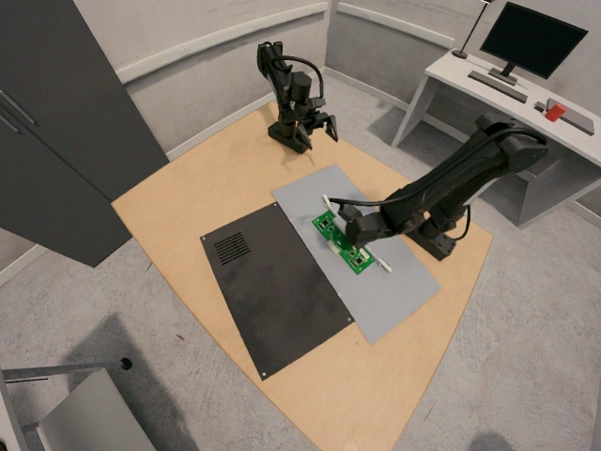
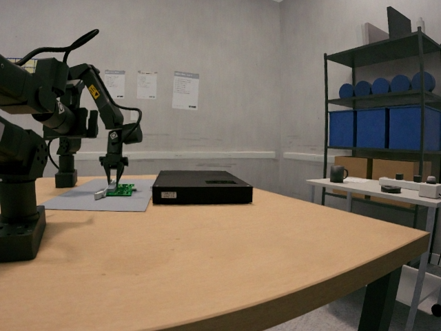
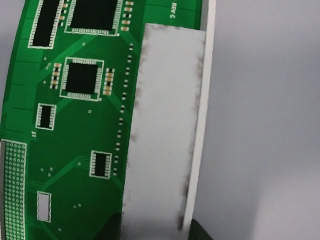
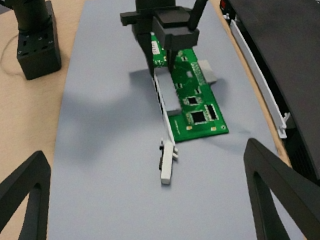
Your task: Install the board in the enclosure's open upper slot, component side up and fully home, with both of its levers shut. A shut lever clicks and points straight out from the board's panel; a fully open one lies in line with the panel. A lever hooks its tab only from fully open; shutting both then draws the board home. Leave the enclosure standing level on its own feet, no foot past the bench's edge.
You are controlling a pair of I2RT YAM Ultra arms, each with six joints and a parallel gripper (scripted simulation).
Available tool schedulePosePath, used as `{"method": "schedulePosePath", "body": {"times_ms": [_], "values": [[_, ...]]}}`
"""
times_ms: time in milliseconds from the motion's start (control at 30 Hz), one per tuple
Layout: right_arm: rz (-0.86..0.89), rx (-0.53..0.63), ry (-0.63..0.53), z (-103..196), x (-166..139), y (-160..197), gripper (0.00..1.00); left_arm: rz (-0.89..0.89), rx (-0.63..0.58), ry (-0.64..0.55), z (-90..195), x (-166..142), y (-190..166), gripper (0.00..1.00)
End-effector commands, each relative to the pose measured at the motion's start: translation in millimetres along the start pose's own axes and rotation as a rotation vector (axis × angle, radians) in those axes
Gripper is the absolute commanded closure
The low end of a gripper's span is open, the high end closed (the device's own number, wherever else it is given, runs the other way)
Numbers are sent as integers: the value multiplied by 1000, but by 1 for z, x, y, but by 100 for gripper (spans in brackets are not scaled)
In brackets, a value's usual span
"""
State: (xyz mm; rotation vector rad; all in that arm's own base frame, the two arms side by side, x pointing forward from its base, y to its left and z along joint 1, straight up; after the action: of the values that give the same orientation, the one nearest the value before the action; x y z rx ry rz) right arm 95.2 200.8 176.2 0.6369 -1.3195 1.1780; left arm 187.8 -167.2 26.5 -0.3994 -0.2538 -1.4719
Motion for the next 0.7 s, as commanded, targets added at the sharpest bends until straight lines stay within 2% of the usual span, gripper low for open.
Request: {"method": "schedulePosePath", "body": {"times_ms": [0, 33, 67, 333, 667], "values": [[-3, -8, -26, 2, 6, -1, 0, -4, -17, -10, -2, 0, -1, 100], [-3, -8, -26, 2, 6, -1, 0, -3, -17, -10, -2, 0, -1, 89], [-3, -8, -26, 2, 6, -1, 0, -4, -14, -12, 2, 3, 0, 81], [-3, -8, -26, 2, 6, -1, 0, -8, -3, -19, 45, 22, -3, 81], [-3, -8, -26, 2, 6, -1, 0, 7, -6, -7, 39, 16, 7, 81]]}}
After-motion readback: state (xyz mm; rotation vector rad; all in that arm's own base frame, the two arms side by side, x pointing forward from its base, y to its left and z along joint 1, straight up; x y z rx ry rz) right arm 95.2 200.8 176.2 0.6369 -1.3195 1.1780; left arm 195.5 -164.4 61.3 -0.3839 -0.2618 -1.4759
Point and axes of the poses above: on each arm, the point where the finger pads meet when closed, its own z axis back along the fingers, its own y axis across the jaws, x = y × z, the point moved 5 cm from there along z, back along the fingers, and after that the axes turned 13 degrees about z, right-handed, at the moved point
